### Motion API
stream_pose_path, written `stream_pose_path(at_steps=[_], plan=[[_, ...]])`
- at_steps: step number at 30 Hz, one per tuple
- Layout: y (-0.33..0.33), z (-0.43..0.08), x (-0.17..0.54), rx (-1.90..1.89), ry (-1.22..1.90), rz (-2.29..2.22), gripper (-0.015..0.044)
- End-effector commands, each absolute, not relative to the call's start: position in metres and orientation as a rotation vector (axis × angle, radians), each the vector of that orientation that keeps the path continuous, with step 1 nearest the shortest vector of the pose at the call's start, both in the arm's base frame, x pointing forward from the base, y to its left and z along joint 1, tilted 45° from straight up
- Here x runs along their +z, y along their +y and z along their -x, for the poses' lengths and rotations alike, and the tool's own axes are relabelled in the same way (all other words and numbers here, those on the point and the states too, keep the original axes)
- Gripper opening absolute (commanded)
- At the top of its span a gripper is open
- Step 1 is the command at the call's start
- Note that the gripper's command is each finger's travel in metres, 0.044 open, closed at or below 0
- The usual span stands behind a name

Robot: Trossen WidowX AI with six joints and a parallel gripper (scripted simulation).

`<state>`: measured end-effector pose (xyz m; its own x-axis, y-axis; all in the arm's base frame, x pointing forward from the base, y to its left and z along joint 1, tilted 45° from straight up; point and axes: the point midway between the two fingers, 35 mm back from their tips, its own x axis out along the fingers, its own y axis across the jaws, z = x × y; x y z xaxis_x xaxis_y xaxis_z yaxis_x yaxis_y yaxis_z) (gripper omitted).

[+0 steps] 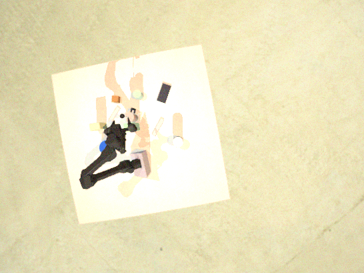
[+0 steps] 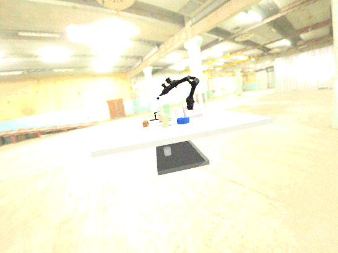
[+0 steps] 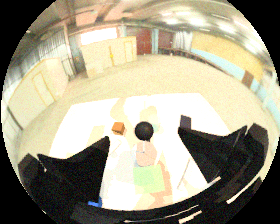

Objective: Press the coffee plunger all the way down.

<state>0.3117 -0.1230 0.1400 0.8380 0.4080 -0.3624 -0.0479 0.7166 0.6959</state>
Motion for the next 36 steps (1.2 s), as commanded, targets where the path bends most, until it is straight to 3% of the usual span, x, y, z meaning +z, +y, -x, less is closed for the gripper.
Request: stream_pose_path(at_steps=[1,19,30,36], plan=[[-0.119,-0.315,0.133,0.260,0.539,-0.745,0.0440],[-0.107,-0.337,0.124,0.261,0.534,-0.747,0.0440],[-0.107,-0.337,0.124,0.261,0.534,-0.747,0.0151],[-0.107,-0.337,0.124,0.261,0.534,-0.747,0.0130]])
